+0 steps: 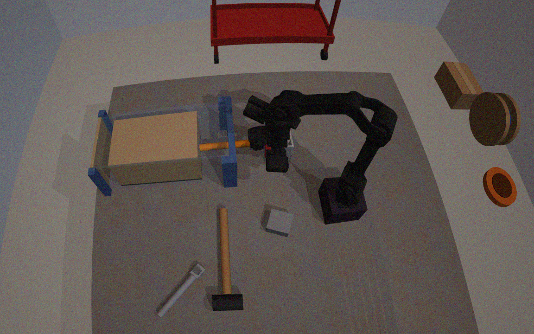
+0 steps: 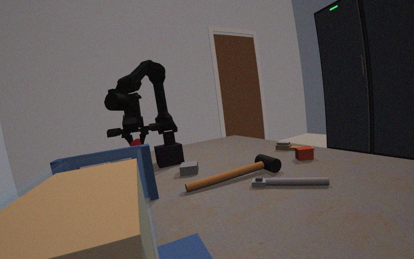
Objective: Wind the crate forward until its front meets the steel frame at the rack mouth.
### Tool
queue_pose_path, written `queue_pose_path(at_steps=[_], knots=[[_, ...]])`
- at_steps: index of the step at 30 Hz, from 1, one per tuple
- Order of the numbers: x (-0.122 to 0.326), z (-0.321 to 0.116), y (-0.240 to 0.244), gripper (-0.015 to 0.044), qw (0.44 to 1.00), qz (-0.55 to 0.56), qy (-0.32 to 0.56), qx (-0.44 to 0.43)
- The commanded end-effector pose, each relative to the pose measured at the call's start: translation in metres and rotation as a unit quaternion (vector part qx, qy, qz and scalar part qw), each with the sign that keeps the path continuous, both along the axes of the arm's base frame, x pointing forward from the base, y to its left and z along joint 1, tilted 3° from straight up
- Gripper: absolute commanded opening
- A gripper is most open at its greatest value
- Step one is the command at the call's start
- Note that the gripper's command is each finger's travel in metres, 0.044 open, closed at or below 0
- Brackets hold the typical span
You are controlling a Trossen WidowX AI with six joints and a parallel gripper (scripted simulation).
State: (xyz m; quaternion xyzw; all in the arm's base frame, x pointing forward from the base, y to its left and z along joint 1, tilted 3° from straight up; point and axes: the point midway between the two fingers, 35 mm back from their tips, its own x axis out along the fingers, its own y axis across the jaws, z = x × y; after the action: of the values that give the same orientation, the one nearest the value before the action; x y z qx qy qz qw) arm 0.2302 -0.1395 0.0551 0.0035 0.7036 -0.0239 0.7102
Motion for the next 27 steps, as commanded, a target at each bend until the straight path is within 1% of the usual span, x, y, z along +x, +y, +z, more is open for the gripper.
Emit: queue_pose_path(at_steps=[1, 27], knots=[[-0.015, -0.003, 0.002, 0.0000, 1.000, -0.004, 0.017, 0.004], [-0.049, -0.002, 0.000, 0.0000, 1.000, -0.004, 0.018, 0.004]])
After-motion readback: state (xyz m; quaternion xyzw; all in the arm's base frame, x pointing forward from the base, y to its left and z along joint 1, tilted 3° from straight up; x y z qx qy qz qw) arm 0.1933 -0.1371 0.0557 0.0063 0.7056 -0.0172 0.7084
